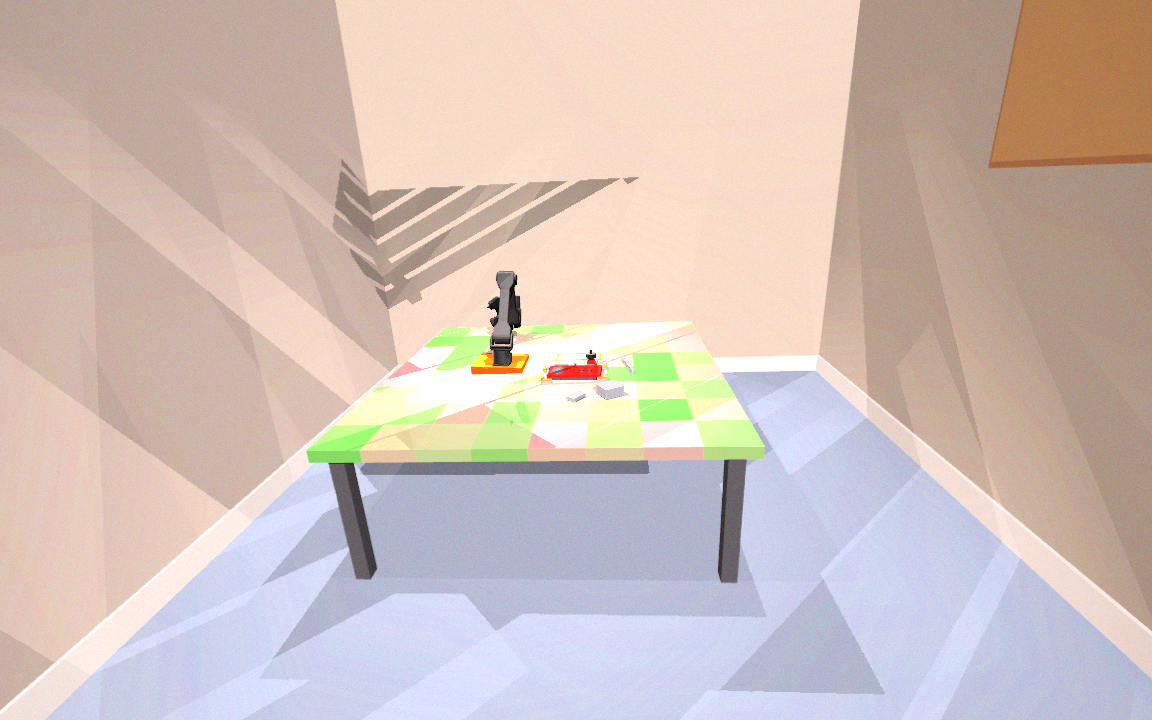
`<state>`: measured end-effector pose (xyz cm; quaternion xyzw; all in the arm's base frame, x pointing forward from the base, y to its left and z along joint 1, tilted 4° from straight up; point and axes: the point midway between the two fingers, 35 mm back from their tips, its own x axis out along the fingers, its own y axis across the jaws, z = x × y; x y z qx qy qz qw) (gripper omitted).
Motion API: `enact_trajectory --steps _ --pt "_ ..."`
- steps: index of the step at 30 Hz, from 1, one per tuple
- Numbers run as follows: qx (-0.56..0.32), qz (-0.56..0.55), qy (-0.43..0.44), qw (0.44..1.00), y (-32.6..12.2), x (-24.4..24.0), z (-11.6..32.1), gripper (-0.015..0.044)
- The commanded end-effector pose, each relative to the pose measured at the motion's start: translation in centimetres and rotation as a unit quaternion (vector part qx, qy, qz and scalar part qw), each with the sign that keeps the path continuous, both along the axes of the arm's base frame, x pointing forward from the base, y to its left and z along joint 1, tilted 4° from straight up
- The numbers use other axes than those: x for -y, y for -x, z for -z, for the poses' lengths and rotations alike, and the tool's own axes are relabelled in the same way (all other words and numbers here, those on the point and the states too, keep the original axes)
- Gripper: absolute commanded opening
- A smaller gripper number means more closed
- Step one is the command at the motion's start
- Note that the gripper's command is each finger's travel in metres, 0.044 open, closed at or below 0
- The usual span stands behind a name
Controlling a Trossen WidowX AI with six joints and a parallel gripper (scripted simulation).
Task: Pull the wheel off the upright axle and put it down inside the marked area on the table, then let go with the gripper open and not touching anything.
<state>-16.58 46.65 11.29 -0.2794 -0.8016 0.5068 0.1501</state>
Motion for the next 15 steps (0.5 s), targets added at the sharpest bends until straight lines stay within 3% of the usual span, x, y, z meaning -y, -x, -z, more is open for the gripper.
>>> enact_trajectory --steps 1,4,10,15 --pt "-0.002 0.003 0.005 1.0 -0.2 -0.1 0.0 0.0374" --pt "-0.033 0.044 0.067 0.996 -2.9 -1.5 0.1 0.03" --pt "-0.129 0.153 0.212 0.956 -10.3 -4.0 0.4 0.03" --pt "-0.169 0.236 0.242 0.926 -15.5 -4.3 -0.2 0.03"
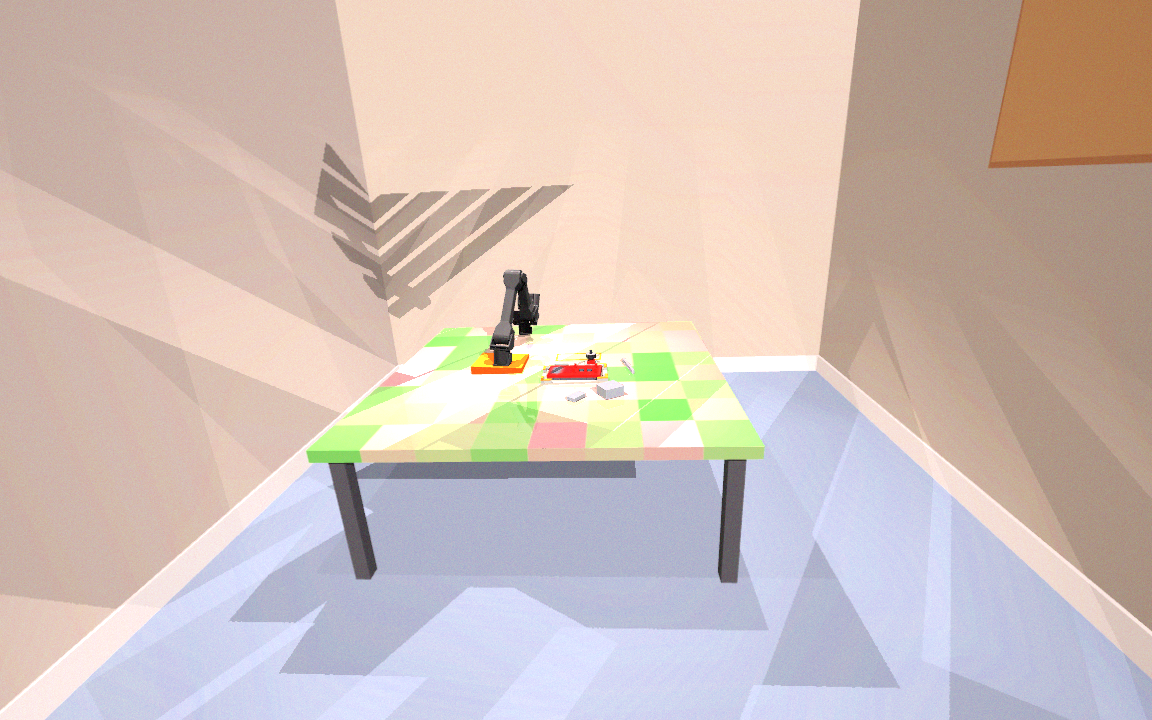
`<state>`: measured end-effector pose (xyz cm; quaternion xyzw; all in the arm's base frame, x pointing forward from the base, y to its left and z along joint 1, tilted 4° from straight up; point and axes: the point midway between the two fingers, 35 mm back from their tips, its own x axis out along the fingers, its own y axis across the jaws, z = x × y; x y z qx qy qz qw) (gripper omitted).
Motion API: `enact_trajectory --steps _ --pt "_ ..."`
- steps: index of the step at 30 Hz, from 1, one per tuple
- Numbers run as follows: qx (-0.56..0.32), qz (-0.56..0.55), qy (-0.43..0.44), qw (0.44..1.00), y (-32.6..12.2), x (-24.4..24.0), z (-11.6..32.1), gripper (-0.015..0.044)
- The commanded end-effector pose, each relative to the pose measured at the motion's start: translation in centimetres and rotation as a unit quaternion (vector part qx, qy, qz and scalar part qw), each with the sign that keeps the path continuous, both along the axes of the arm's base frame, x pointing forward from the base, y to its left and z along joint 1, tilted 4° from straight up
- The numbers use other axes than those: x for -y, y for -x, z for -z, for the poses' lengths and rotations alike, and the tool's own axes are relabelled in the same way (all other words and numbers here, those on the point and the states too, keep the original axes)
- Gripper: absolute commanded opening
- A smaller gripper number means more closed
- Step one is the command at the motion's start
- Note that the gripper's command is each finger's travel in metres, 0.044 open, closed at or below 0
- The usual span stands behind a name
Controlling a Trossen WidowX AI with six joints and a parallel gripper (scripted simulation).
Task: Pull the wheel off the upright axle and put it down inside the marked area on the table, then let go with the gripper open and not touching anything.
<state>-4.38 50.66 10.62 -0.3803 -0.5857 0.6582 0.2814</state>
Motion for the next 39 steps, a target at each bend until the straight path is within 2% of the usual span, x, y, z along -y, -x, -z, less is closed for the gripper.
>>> enact_trajectory --steps 1,6,9,15,19,26,32,39 --pt "-0.05 0.07 0.049 0.995 -4.0 -0.4 -0.8 0.03" --pt "-0.121 0.135 0.114 0.977 -7.9 -0.5 -0.5 0.03" --pt "-0.19 0.201 0.168 0.946 -11.8 -0.3 -0.3 0.03" --pt "-0.332 0.329 0.25 0.848 -19.3 1.4 0.0 0.03" --pt "-0.407 0.402 0.268 0.775 -24.2 3.9 -0.4 0.03" --pt "-0.491 0.467 0.282 0.679 -28.5 6.7 -0.4 0.03" --pt "-0.63 0.557 0.282 0.462 -34.3 11.9 -0.1 0.03" --pt "-0.745 0.608 0.217 0.166 -39.4 19.7 -0.2 0.03"
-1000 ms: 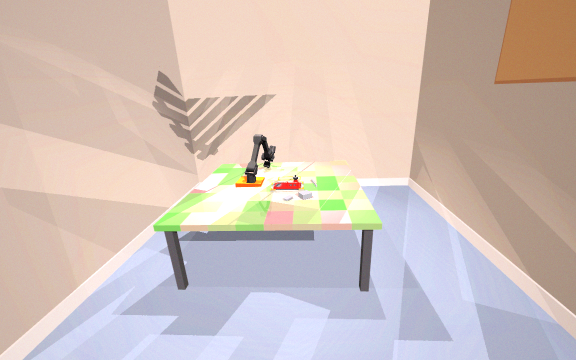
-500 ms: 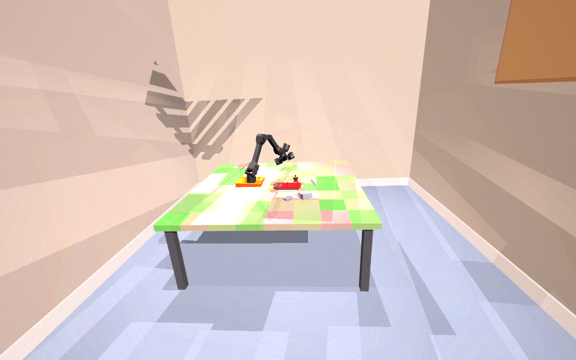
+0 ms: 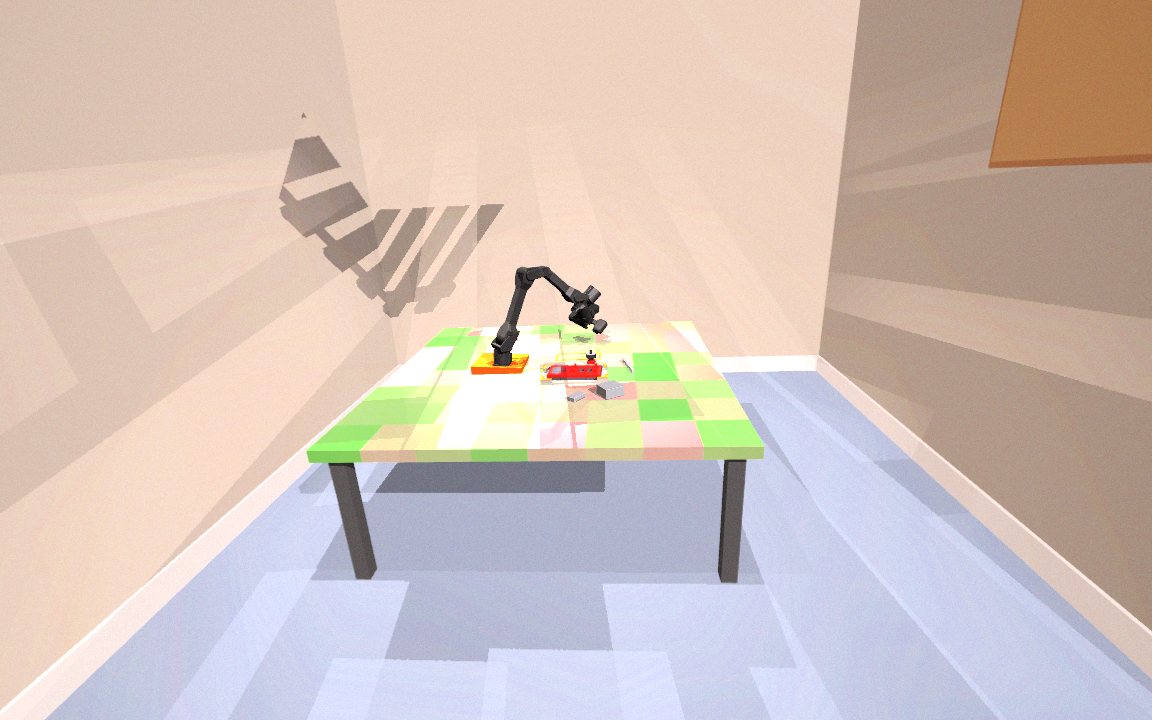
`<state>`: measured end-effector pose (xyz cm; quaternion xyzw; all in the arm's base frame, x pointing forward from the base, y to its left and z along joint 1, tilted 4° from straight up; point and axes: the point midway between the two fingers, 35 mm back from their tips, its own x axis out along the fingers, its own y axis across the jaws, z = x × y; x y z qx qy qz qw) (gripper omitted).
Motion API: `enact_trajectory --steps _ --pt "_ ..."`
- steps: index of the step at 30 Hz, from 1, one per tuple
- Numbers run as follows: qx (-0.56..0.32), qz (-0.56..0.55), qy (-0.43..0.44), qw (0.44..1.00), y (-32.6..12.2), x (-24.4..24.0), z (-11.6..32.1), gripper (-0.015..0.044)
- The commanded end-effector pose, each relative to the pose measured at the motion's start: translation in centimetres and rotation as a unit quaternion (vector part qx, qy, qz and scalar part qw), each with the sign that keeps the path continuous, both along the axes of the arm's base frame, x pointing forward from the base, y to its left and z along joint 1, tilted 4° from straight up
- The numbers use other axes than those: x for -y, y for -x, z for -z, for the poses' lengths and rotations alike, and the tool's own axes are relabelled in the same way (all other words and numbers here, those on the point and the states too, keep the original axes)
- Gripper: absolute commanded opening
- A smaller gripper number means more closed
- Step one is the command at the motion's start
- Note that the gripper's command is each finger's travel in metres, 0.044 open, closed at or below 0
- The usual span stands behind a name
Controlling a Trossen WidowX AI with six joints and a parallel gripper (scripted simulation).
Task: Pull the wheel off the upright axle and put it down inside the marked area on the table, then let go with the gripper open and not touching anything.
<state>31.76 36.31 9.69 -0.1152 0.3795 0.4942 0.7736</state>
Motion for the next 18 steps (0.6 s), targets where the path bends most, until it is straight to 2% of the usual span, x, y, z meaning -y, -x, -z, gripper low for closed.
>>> enact_trajectory --steps 1,9,18 --pt "-0.137 0.218 0.01 0.966 -3.7 6.3 -1.1 0.03" --pt "-0.269 0.454 0.011 0.849 -5.9 14.1 -1.7 0.03" --pt "-0.367 0.684 -0.005 0.631 -6.0 23.1 -3.1 0.03"
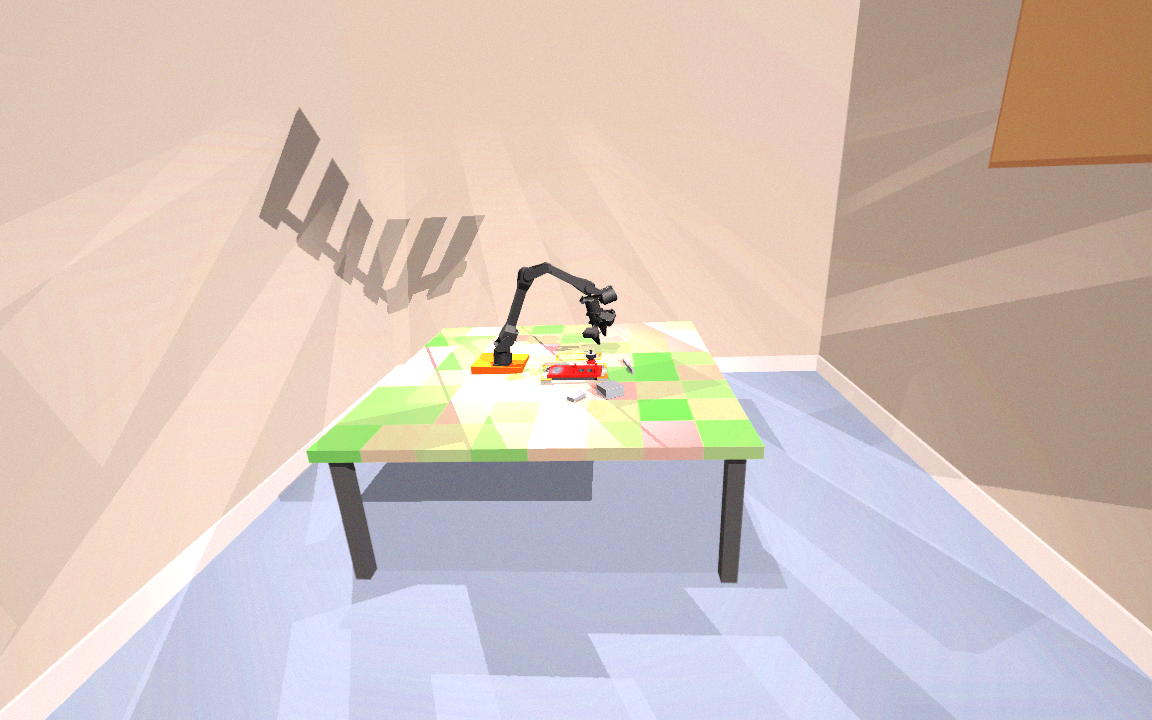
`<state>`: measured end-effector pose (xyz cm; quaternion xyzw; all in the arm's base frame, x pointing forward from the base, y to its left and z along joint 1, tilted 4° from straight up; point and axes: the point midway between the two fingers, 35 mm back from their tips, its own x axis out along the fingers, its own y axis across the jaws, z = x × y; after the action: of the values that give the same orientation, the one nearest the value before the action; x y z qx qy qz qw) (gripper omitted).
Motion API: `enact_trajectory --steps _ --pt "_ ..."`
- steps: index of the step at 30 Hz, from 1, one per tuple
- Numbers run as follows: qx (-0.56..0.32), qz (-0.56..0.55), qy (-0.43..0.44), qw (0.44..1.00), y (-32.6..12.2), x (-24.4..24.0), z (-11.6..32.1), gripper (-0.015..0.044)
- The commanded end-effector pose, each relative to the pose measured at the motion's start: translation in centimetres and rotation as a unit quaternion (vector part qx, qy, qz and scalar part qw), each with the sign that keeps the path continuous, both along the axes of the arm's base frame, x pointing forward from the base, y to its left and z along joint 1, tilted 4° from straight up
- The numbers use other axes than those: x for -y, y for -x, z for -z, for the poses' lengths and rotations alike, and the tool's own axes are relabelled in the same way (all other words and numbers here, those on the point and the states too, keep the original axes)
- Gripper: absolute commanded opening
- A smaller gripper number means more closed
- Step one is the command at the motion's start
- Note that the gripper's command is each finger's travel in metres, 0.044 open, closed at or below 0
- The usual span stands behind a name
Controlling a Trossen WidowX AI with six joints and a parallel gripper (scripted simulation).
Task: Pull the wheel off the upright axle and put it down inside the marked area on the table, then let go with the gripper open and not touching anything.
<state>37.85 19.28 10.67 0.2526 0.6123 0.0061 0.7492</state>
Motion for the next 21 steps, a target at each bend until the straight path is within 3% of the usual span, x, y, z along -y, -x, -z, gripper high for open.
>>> enact_trajectory --steps 1,10,21 --pt "-0.087 0.244 0.006 0.966 0.3 7.0 -2.3 0.03" --pt "-0.176 0.517 0.023 0.838 2.8 14.9 -4.3 0.03" --pt "-0.178 0.523 0.024 0.833 2.8 15.1 -4.3 0.03"
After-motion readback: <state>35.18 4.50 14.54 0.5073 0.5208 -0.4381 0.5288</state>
